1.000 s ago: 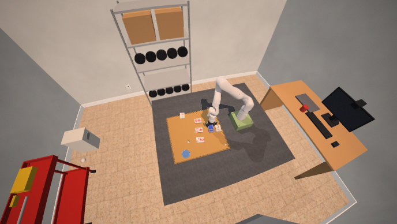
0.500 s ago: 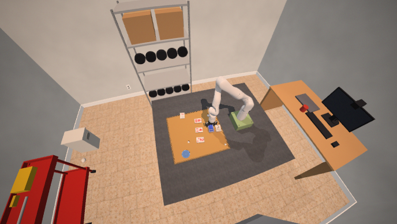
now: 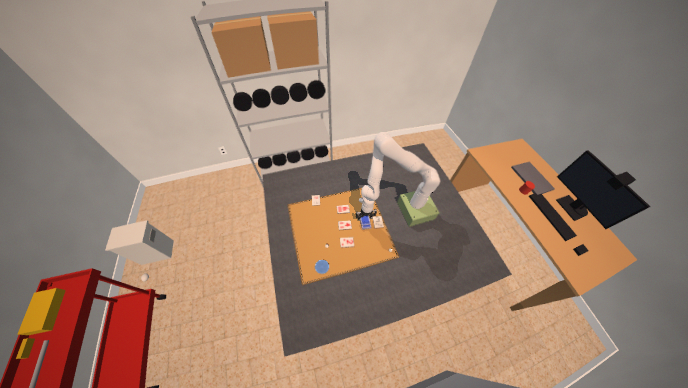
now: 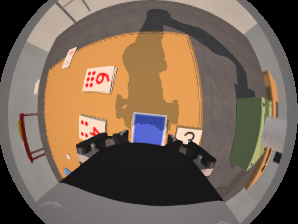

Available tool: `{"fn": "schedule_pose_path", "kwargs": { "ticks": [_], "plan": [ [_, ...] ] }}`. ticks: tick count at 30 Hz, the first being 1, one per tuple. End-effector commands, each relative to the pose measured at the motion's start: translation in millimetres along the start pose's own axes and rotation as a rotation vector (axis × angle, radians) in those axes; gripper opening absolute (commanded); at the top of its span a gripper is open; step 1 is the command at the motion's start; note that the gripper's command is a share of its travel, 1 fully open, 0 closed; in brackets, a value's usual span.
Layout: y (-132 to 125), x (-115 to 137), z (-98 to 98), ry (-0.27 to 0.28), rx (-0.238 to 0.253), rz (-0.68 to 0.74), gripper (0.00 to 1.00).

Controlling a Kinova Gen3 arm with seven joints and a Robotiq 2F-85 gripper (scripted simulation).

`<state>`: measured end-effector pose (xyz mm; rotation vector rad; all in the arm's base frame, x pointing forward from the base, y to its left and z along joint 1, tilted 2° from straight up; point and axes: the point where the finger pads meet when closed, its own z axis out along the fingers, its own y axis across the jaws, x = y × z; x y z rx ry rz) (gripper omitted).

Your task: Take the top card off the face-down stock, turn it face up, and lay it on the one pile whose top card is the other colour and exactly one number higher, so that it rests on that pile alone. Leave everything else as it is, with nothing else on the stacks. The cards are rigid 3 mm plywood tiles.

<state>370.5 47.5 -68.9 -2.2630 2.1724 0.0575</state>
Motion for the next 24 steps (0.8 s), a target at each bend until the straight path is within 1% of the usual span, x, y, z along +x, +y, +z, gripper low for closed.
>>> {"fn": "schedule_pose_path", "kwargs": {
  "ticks": [1,15,17,21,22,24],
  "plan": [
    [-1,0,-0.5,0.0,0.002,0.0,0.85],
    [-1,0,-1.1,0.0,0.001,0.0,0.85],
    [-1,6,-11.2,-0.002,0.001,0.001,0.85],
    [-1,34,-55.7,-0.002,0.002,0.001,0.85],
    [0,39,-62.6,-0.001,0.002,0.0,0.85],
    [1,41,-65.9,0.0,0.002,0.0,0.85]
  ]
}}
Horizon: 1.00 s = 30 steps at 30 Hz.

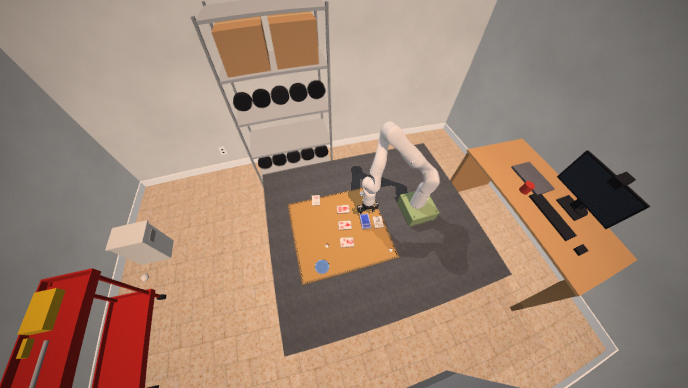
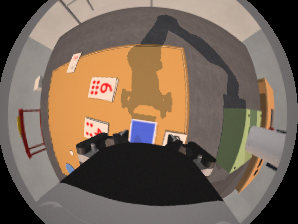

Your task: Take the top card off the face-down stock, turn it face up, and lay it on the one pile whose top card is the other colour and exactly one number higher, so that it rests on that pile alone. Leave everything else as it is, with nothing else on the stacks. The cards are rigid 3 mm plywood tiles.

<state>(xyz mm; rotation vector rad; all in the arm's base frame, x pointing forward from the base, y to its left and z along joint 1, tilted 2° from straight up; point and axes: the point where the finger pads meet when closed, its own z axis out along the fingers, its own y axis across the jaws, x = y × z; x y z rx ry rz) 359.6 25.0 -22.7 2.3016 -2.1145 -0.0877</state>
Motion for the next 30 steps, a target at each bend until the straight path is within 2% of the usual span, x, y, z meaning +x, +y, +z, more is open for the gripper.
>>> {"fn": "schedule_pose_path", "kwargs": {
  "ticks": [1,9,18,30],
  "plan": [
    [-10.7,20.6,-19.7,0.0,0.03,0.044,0.85],
    [-10.5,21.1,-20.1,-0.006,0.029,0.043,0.85],
    [-10.3,21.7,-19.7,-0.039,0.029,0.043,0.85],
    [-10.3,23.8,-19.7,-0.165,0.031,0.041,0.85]
  ]
}}
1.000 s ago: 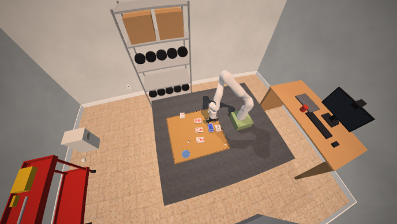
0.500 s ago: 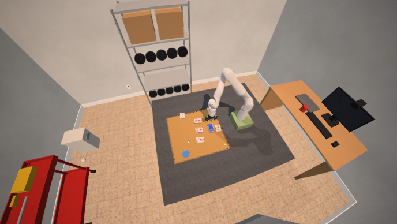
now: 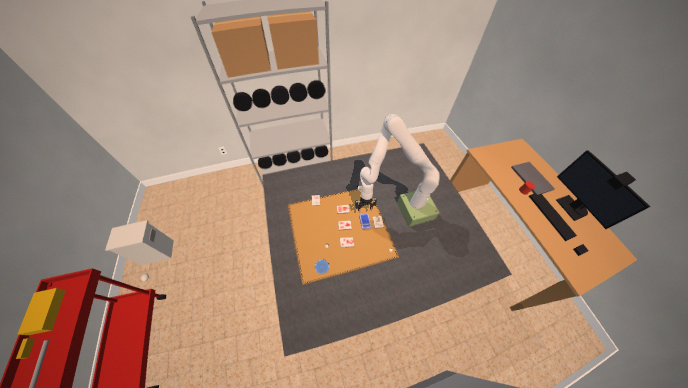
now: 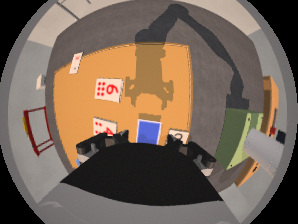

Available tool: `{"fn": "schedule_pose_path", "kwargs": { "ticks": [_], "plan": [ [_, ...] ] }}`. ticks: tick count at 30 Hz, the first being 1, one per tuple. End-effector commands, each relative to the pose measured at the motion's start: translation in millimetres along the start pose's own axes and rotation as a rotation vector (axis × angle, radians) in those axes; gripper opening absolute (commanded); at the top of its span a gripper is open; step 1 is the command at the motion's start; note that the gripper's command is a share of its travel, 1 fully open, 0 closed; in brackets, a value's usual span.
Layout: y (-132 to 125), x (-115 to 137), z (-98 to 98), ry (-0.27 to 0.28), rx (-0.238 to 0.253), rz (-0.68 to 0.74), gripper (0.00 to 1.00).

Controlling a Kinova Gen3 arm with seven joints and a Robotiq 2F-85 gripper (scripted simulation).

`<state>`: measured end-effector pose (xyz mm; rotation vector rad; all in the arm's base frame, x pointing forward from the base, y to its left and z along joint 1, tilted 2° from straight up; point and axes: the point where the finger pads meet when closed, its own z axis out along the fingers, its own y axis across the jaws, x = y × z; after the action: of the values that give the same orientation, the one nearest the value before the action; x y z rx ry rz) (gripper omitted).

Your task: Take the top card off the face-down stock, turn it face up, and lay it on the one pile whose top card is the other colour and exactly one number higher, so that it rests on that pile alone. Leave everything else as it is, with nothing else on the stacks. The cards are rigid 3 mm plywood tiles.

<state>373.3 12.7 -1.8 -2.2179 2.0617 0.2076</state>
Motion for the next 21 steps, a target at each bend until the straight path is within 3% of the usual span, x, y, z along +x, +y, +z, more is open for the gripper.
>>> {"fn": "schedule_pose_path", "kwargs": {
  "ticks": [1,16,21],
  "plan": [
    [1.3,11.5,0.7,-0.036,-0.001,0.034,0.85],
    [1.4,14.1,1.0,-0.194,0.001,0.034,0.85],
    [1.3,14.6,1.0,-0.223,0.002,0.034,0.85]
  ]
}}
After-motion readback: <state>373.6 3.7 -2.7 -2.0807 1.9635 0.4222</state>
